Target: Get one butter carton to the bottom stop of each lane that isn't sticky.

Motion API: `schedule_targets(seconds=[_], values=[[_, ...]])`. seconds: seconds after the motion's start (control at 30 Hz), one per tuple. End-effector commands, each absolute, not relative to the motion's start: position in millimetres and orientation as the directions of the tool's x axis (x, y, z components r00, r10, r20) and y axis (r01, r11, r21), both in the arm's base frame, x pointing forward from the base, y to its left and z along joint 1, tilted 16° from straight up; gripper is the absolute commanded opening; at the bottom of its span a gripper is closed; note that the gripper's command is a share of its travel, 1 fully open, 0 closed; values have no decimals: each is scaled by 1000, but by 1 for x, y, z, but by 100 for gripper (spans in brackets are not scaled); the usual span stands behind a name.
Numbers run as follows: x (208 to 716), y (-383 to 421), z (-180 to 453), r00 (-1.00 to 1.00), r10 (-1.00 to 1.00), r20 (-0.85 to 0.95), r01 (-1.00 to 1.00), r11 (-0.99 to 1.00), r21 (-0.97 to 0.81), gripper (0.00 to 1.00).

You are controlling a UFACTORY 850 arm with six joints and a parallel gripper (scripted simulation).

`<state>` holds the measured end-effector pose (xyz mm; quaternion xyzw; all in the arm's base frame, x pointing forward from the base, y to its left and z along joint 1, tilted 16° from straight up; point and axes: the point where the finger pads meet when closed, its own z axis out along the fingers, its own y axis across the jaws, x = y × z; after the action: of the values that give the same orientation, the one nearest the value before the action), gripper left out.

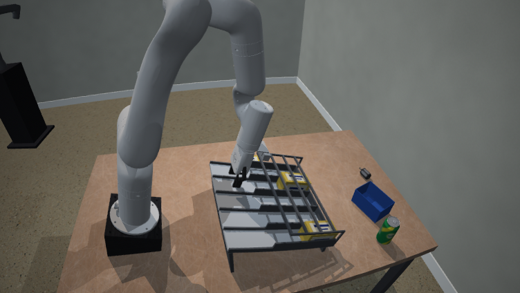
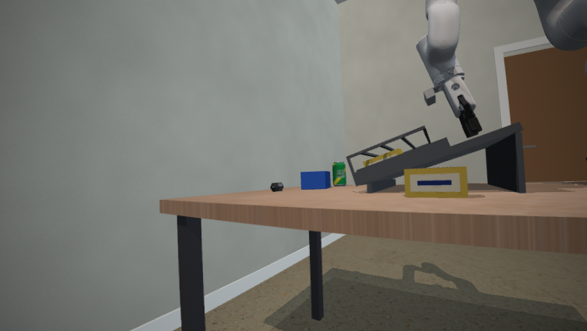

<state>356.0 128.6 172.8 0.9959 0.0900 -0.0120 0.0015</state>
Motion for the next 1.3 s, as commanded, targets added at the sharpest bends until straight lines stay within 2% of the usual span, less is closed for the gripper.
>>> schedule_targets(seconds=[0.0,1.27], values=[[357,129,173,984,179,-23,179,-984,1,77],[357,129,173,984,179,-23,179,-984,1,80]])
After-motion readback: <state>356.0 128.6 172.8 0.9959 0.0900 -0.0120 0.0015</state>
